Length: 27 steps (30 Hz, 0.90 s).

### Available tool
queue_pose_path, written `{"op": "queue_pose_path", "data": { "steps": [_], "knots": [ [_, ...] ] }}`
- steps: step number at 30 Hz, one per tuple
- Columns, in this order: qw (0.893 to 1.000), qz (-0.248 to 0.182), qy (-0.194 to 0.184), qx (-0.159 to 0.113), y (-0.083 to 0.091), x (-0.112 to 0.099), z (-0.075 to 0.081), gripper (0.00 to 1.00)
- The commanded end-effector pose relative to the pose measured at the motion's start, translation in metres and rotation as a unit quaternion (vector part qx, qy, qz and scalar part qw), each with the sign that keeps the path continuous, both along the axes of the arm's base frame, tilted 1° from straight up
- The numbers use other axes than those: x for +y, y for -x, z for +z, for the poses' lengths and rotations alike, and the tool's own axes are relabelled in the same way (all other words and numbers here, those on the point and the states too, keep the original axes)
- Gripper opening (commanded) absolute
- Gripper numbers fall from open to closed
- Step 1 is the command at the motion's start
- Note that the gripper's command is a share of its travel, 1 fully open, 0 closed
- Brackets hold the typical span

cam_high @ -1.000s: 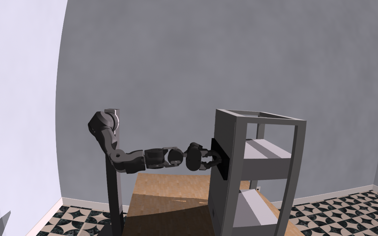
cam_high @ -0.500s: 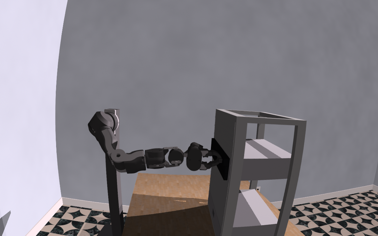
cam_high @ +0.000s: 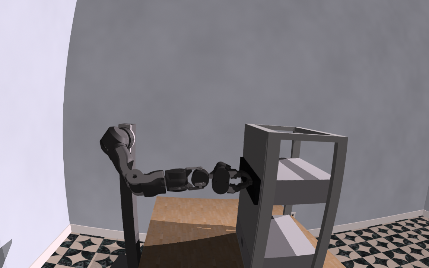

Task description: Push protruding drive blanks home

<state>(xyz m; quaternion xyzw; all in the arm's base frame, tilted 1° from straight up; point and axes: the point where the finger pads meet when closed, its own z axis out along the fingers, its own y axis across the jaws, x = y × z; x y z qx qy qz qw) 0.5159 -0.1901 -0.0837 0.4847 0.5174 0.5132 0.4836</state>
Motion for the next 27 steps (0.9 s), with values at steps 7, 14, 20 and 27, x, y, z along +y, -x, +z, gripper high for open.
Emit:
{"op": "queue_pose_path", "data": {
  "steps": [7, 14, 20, 27],
  "knots": [
    [1.0, 0.002, 0.0, -0.005, -0.0036, 0.0031, 0.0062, 0.0],
    [1.0, 0.002, 0.0, -0.005, -0.0036, 0.0031, 0.0062, 0.0],
    [1.0, 0.002, 0.0, -0.004, -0.0055, 0.0032, 0.0071, 0.0],
    [1.0, 0.003, 0.0, -0.005, -0.0064, 0.0043, 0.009, 0.0]
  ]
}}
